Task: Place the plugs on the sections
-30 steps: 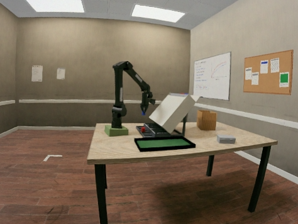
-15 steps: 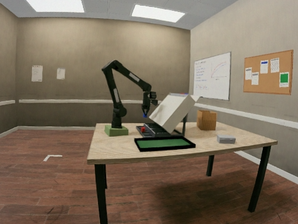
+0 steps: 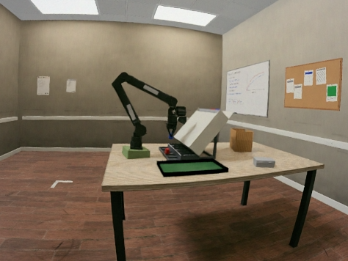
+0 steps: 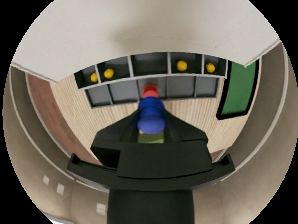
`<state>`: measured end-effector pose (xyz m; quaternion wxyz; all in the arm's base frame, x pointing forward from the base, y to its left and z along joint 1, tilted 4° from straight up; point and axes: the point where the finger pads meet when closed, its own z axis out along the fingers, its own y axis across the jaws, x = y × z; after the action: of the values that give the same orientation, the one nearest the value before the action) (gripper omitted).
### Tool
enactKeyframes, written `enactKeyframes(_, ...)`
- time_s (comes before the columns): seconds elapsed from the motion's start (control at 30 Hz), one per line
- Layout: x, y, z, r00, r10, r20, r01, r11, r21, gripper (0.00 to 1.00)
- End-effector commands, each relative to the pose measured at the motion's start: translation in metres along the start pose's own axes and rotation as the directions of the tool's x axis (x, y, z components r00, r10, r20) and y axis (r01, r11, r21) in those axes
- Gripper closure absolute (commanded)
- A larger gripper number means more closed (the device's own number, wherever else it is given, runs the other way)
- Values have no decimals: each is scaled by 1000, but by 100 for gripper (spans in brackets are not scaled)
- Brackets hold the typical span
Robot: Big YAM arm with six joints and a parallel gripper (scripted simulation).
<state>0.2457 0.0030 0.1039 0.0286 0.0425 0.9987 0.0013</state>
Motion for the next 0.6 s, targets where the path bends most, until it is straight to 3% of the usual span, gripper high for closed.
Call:
enactKeyframes(0.0, -2, -28, -6, 998, -69, 9, 69, 998, -8, 100)
enactKeyframes(0.37, 2, -122, -7, 997, -79, 20, 79, 997, -14, 100)
enactKeyframes(0.57, 2, -130, -8, 996, -83, 21, 83, 996, -13, 100)
